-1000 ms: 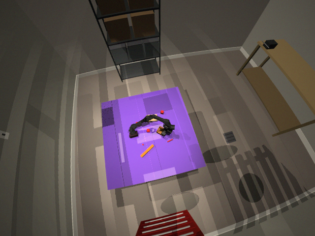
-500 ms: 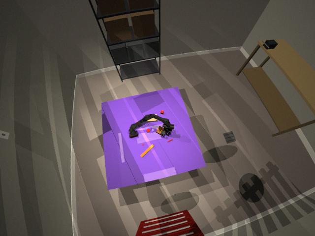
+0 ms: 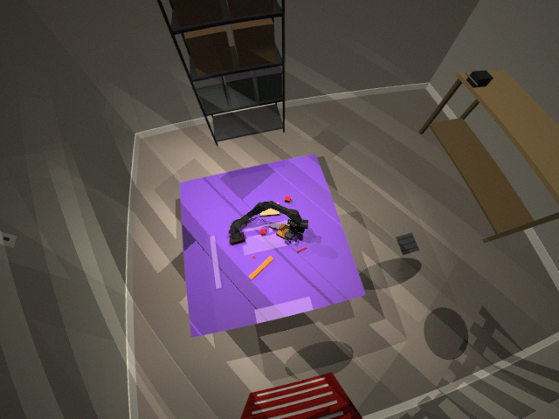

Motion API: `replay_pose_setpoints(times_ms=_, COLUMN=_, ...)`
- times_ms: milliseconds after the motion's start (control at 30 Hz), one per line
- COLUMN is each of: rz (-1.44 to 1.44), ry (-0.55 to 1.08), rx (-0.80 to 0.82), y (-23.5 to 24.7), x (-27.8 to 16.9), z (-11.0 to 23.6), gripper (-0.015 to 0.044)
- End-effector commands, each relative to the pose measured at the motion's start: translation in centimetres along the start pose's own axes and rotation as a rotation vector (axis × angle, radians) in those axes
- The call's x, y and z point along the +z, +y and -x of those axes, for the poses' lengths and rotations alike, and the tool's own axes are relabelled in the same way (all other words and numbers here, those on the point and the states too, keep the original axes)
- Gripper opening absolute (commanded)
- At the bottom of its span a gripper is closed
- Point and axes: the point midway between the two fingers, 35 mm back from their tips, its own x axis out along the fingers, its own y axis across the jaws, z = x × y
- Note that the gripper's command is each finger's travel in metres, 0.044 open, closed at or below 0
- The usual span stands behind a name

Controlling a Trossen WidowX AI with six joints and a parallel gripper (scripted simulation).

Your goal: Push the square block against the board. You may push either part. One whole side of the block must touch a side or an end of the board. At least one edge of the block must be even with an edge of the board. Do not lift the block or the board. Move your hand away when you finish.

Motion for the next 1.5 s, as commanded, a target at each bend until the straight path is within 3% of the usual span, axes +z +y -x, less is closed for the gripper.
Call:
replay_pose_setpoints(times_ms=0, rz=-0.006, ry=0.018, rx=-0.006, y=0.1, x=-0.7, z=-0.6, gripper=0.0)
replay_pose_setpoints(times_ms=1467, rz=-0.007, ry=0.019, rx=-0.006, y=0.2, x=-3.3, z=-0.6, gripper=0.0)
